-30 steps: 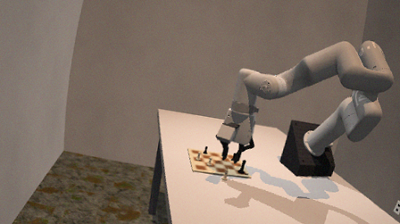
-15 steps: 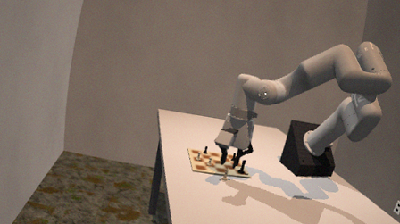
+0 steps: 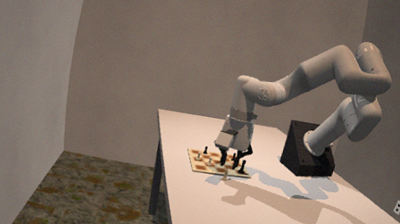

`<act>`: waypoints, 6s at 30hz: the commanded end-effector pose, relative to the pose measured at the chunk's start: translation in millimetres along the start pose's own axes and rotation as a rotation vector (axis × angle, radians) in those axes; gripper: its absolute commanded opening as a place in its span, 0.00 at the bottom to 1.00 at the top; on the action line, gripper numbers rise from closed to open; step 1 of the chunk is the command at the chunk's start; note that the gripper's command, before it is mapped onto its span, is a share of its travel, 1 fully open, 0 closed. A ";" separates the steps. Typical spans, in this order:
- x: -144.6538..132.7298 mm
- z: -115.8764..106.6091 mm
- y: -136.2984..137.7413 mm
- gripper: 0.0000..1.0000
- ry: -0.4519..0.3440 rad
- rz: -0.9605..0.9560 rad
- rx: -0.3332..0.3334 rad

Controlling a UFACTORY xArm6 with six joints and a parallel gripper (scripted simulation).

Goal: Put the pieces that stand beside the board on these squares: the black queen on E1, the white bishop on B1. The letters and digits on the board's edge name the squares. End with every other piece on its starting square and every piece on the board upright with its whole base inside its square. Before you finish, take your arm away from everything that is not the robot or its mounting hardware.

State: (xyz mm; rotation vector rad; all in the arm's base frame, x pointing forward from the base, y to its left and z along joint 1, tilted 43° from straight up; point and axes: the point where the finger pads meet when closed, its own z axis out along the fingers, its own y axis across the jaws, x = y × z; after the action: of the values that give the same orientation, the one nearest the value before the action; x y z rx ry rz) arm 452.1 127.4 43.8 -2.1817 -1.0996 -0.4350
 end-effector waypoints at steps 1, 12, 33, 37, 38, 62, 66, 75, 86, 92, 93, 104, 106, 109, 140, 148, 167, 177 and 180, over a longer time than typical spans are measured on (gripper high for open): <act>0.8 -1.1 0.9 0.37 0.002 -0.001 -0.003; 0.8 -1.1 0.9 0.37 0.002 -0.001 -0.003; 0.8 -1.1 0.9 0.37 0.002 -0.001 -0.003; 0.9 -1.1 1.0 0.37 0.002 -0.001 -0.003; 1.0 -1.1 1.1 0.37 0.002 -0.001 -0.003; 1.7 -1.1 1.8 0.37 0.002 -0.001 -0.003; 1.7 -1.1 1.8 0.37 0.002 -0.001 -0.003; 1.7 -1.1 1.8 0.37 0.002 -0.001 -0.003; 1.7 -1.0 1.8 0.37 0.002 -0.001 -0.003; 1.7 3.6 1.8 0.37 0.002 -0.001 -0.003; 1.7 5.1 1.8 0.37 0.002 -0.001 -0.003; 1.8 24.5 1.9 0.37 0.002 -0.001 -0.003; 1.8 28.5 1.9 0.37 0.002 -0.001 -0.003; 1.8 33.0 1.9 0.37 0.002 -0.001 -0.003; 1.8 36.2 1.9 0.37 0.002 -0.001 -0.003; 1.8 36.2 1.9 0.37 0.002 -0.001 -0.003; 1.8 36.2 1.9 0.00 0.002 -0.001 -0.003; 1.8 36.2 1.9 0.00 0.002 -0.001 -0.003; 1.8 36.2 1.9 0.00 0.002 -0.001 -0.003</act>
State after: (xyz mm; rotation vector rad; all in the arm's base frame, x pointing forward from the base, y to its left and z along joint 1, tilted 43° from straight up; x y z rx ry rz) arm 453.6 152.8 16.5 -2.1818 -1.0998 -0.4350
